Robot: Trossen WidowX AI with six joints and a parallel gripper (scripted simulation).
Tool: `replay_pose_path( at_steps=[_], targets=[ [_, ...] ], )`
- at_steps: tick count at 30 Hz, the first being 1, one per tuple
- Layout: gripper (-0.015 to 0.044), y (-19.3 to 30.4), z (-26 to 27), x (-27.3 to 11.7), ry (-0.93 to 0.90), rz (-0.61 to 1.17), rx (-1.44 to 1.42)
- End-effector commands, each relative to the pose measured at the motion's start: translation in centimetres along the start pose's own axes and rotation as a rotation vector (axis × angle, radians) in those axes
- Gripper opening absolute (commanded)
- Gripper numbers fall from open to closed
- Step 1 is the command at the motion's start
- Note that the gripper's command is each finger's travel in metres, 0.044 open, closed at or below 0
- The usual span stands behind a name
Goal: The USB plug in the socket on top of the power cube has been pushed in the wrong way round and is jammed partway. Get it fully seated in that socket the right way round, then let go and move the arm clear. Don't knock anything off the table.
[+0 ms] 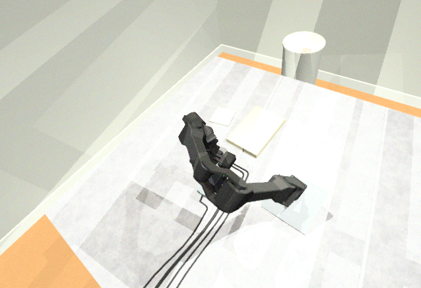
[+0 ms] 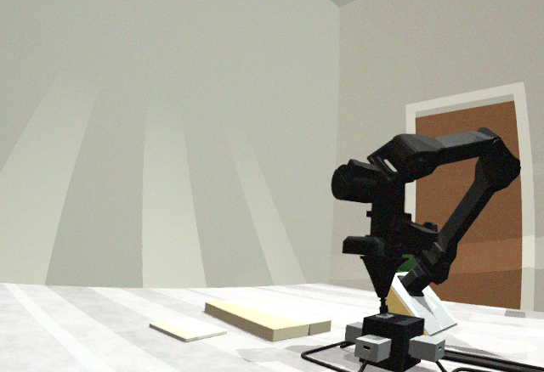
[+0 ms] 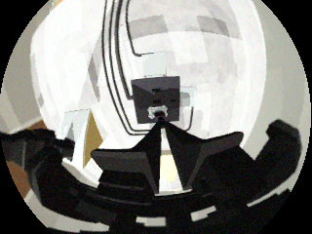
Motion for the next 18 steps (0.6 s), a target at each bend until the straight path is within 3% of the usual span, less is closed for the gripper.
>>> replay_pose_path(
  at_steps=[1, 18],
  targets=[
    [0.0, 0.0, 0.0, -0.02, 0.0, 0.0, 0.0],
    [0.0, 0.0, 0.03, -0.23, -0.002, 0.001, 0.002]
  ],
)
Point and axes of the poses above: the point midway between the two fingers, 35 mm back from their tips, its own x axis out along the fingers, its own z axis across the jaws, y = z × x, the point moved 5 cm from there along -x, back along the fingers, and after that the axes turned 6 degrees about x, right-handed, at the moved point
